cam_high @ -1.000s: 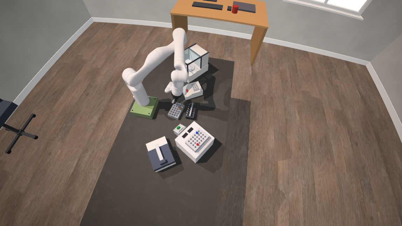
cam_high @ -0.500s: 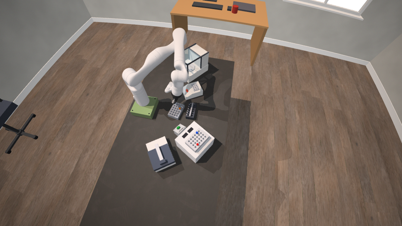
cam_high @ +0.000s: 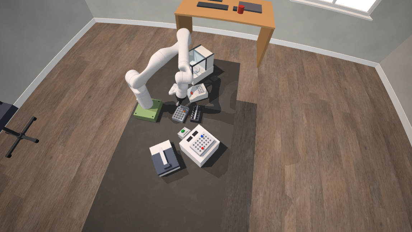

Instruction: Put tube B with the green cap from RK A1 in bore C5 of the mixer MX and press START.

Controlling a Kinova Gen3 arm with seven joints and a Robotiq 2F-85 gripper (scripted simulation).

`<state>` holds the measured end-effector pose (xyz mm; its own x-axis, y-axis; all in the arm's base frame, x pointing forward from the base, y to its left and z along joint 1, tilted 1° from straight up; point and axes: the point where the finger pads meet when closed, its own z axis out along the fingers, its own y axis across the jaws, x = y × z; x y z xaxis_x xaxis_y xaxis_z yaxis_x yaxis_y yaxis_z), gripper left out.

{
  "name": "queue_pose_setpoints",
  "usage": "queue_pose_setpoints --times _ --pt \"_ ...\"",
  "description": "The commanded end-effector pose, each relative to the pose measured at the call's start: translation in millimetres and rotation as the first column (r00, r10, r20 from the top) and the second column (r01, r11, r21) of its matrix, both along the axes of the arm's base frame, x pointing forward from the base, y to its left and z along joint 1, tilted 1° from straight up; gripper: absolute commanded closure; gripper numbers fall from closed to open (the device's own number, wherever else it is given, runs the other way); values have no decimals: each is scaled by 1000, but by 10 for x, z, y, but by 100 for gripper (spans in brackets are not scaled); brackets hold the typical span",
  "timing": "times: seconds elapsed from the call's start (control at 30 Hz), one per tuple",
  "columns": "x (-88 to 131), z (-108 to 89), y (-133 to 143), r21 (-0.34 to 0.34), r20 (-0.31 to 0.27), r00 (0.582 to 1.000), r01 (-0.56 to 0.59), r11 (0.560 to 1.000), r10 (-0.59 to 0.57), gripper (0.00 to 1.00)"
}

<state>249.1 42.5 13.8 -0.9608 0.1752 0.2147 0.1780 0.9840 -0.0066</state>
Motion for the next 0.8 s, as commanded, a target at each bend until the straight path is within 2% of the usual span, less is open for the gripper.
queue_pose_setpoints --times 0.0,0.77 --pt "3 19 1 1 1 1000 0 1000 0 90" --pt "4 158 2 1 1 1000 0 1000 0 90"
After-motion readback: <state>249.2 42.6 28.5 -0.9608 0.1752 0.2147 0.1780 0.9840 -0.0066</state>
